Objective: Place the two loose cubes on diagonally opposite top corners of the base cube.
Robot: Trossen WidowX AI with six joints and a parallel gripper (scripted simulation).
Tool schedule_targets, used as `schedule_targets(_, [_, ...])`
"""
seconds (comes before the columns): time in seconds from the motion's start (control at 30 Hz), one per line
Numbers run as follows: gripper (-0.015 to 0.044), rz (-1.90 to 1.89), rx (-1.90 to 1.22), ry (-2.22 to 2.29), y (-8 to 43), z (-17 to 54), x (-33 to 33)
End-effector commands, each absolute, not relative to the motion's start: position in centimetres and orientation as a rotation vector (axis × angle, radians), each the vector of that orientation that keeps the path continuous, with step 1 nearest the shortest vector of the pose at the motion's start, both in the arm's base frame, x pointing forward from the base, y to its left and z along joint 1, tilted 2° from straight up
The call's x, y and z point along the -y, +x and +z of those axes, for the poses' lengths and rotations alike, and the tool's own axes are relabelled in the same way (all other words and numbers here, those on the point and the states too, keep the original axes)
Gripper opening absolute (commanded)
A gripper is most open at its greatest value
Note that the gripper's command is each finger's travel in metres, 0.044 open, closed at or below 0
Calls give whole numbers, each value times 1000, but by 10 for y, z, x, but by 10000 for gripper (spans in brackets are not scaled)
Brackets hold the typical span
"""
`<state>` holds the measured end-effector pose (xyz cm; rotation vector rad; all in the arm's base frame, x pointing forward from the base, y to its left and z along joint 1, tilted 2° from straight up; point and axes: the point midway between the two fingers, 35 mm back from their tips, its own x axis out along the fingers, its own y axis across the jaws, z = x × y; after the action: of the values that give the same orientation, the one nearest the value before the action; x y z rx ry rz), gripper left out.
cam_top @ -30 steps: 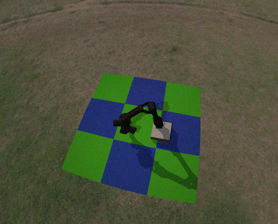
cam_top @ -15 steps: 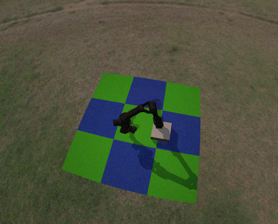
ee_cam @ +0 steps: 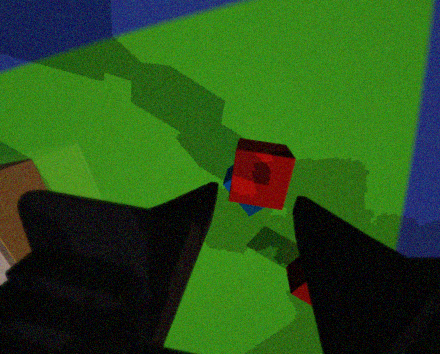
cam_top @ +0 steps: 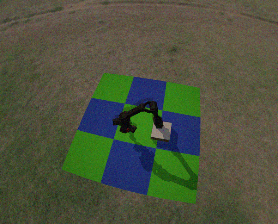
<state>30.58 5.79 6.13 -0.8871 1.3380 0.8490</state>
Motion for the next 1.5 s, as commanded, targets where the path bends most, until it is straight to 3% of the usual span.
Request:
schedule_targets(0.0, [205,844,-1329,-888,308,67,-58])
schedule_targets(0.1, [205,844,-1329,-888,308,67,-58])
schedule_targets(0.2, [265,815,-1347,-856,311,68,-46])
schedule_targets(0.7, [265,502,-1444,-548,324,109,79])
schedule_targets(1.47, [265,498,-1445,-544,329,33,81])
